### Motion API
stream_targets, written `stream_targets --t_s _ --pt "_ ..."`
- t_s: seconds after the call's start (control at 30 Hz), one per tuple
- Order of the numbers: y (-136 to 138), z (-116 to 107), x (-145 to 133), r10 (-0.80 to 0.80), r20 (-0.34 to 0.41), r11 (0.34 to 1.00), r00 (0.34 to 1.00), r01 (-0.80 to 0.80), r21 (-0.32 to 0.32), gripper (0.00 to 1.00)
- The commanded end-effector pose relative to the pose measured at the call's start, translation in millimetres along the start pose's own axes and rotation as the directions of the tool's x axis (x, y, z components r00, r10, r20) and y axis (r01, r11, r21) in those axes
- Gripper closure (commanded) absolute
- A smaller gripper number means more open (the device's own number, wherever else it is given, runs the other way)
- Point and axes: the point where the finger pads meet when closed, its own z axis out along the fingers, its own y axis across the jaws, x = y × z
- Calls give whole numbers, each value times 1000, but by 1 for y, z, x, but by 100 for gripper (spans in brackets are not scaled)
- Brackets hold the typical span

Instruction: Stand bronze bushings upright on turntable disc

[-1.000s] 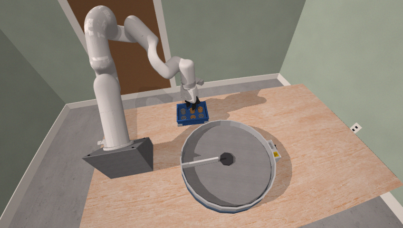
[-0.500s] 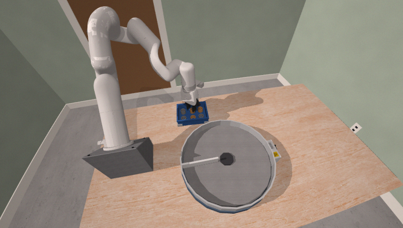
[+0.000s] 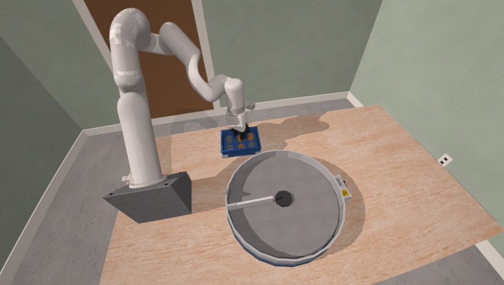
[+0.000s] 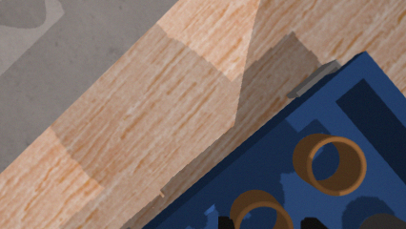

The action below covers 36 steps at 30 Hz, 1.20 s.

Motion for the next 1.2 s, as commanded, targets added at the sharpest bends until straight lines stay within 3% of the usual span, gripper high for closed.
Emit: stream_targets --t_s 0.0,0.47,1.0,1.03,1.17 --pt "0 1 1 -1 -2 1000 1000 1 -1 59" --pt "0 21 1 -1 -2 1000 1000 1 -1 59" --pt "0 22 1 -1 -2 1000 1000 1 -1 59" --pt "0 22 1 -1 -2 1000 1000 1 -1 100" --pt "0 22 1 -1 -2 1000 1000 1 -1 100"
